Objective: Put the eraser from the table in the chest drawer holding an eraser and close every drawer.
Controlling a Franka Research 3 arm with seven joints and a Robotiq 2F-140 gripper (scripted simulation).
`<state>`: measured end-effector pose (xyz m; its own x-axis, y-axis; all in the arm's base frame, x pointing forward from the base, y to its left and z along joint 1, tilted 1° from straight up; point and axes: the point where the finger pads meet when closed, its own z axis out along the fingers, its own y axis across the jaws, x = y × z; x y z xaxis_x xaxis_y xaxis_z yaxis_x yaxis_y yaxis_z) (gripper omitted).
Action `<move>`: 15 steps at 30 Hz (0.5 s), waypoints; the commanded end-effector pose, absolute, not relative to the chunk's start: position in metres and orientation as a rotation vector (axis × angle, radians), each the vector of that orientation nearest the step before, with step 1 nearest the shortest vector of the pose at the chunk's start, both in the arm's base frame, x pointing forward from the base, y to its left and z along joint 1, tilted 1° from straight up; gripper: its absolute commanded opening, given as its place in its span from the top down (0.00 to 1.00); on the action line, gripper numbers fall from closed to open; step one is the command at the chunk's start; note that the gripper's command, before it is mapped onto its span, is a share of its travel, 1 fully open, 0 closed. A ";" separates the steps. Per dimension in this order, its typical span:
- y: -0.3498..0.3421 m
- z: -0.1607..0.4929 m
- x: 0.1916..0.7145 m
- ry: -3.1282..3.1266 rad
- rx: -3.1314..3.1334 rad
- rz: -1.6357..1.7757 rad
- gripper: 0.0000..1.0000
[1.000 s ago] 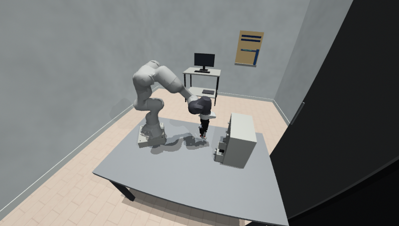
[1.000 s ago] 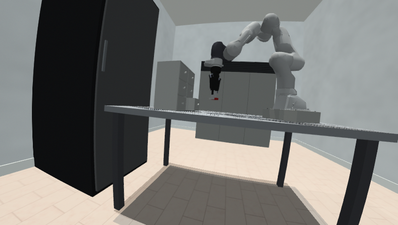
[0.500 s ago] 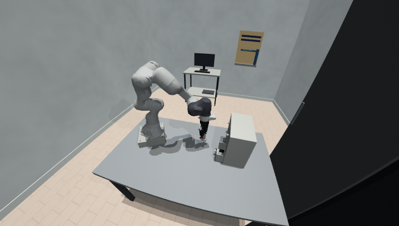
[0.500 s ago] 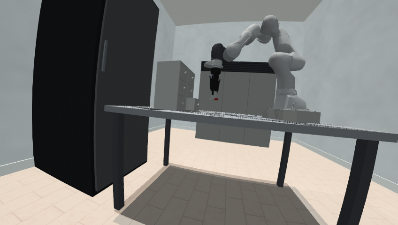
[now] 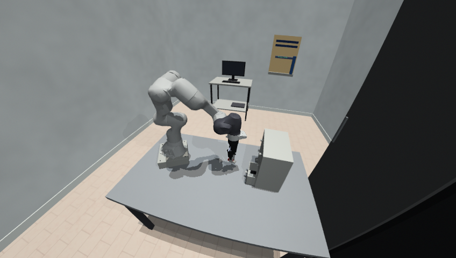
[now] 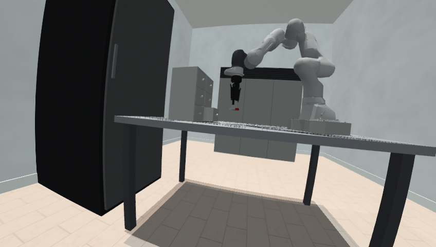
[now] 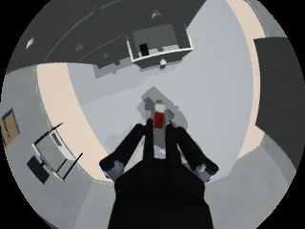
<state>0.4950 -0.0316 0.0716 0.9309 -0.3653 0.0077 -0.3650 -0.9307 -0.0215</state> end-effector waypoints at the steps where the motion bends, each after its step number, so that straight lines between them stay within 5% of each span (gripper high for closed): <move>1: -0.032 0.072 0.495 0.487 -3.087 -0.018 0.89; 15: -0.053 0.072 0.495 0.374 -3.104 -0.022 0.89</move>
<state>0.4947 -0.0331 0.0720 0.9492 -0.3146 0.0096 -0.3143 -0.9491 -0.0186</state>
